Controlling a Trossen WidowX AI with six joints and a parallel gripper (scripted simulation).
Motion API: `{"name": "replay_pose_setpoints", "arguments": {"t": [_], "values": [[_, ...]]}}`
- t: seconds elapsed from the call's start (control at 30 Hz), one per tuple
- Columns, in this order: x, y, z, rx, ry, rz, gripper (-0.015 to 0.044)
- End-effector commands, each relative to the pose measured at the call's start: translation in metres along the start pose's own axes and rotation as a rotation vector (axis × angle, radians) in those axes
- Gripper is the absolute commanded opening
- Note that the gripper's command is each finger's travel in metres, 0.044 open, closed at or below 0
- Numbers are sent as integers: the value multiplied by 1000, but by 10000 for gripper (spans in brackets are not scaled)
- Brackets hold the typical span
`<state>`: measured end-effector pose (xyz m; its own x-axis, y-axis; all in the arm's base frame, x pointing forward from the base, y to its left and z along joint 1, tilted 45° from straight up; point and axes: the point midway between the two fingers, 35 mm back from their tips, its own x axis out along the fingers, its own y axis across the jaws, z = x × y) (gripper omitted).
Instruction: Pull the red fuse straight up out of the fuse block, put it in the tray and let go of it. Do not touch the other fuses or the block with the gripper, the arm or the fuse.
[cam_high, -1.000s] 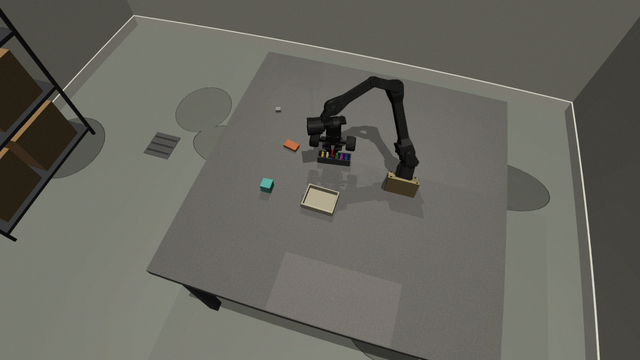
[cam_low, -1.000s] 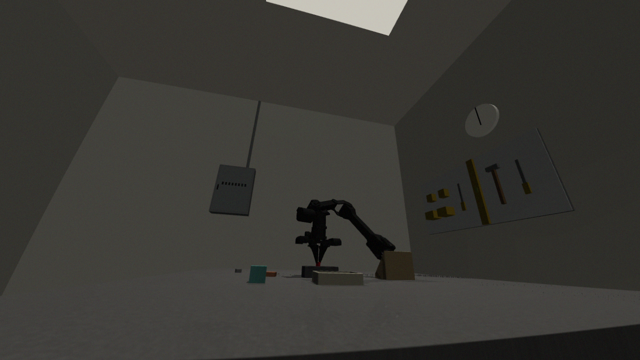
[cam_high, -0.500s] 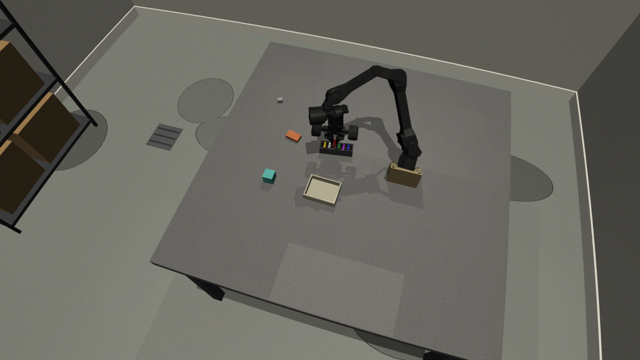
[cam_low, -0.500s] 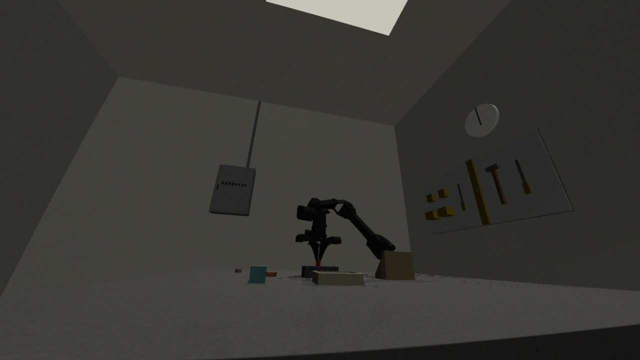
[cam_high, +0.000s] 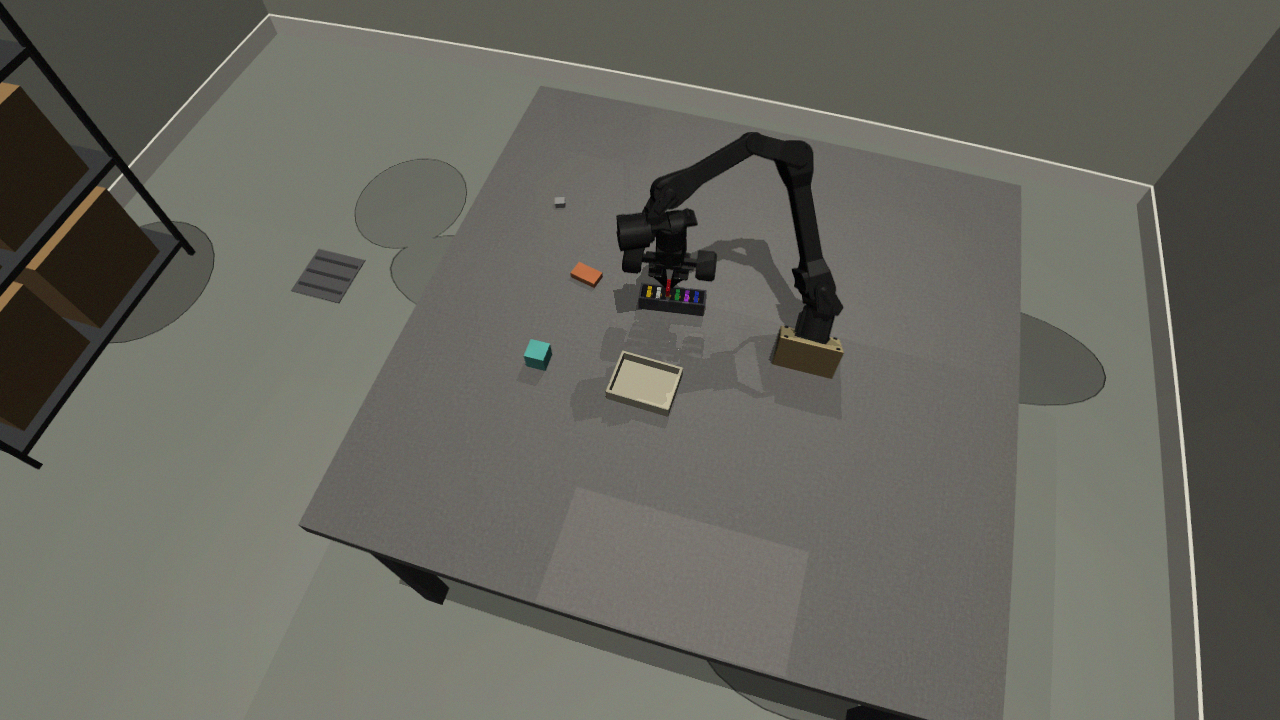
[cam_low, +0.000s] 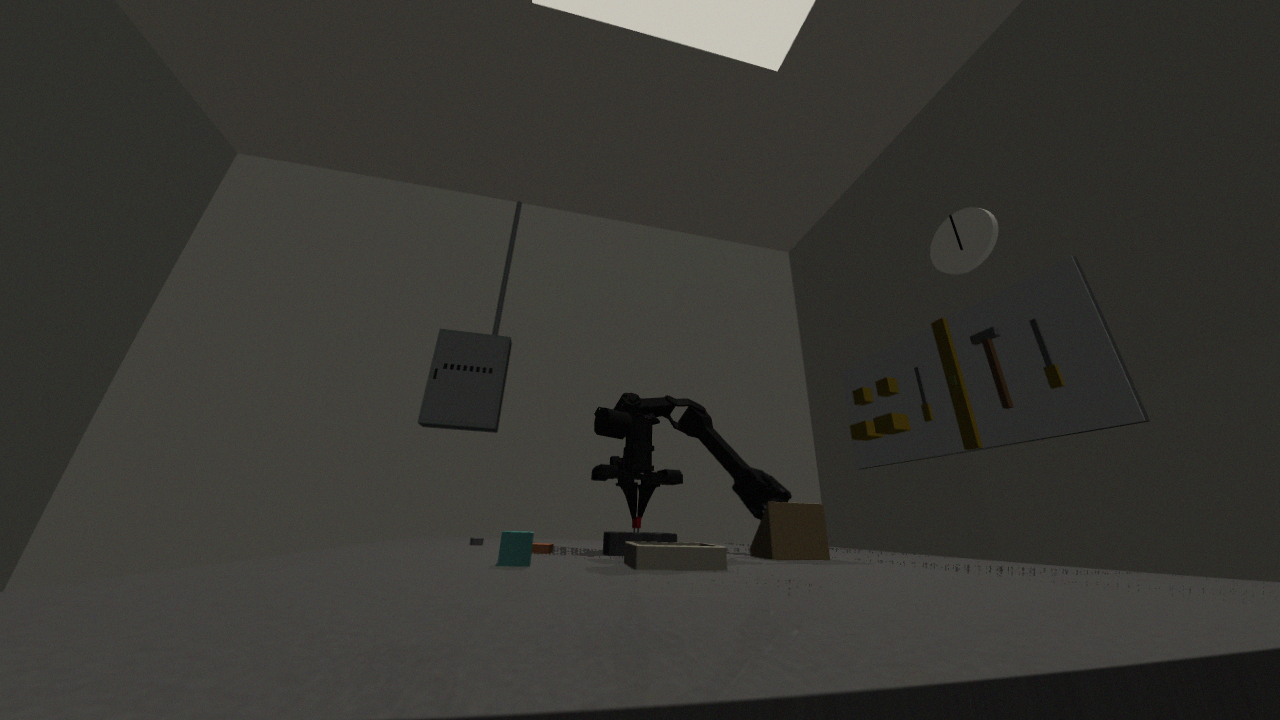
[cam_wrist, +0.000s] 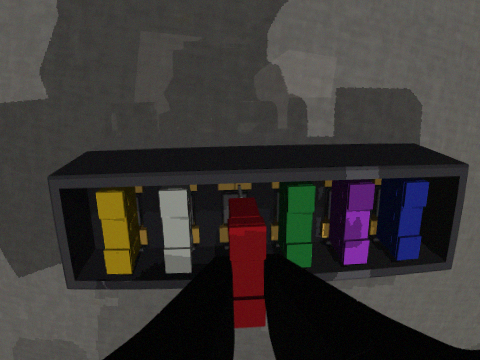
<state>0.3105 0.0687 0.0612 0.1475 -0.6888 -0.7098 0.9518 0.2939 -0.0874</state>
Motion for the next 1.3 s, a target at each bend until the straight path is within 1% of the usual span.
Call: {"name": "replay_pose_setpoints", "arguments": {"t": [0.0,0.33,0.73,0.87,1.27], "values": [[-4,1,0,8,6,4,0],[-9,0,0,7,5,4,0],[-28,0,0,7,6,3,0],[-29,1,-1,7,6,4,0],[-36,21,-65,5,20,9,0]]}}
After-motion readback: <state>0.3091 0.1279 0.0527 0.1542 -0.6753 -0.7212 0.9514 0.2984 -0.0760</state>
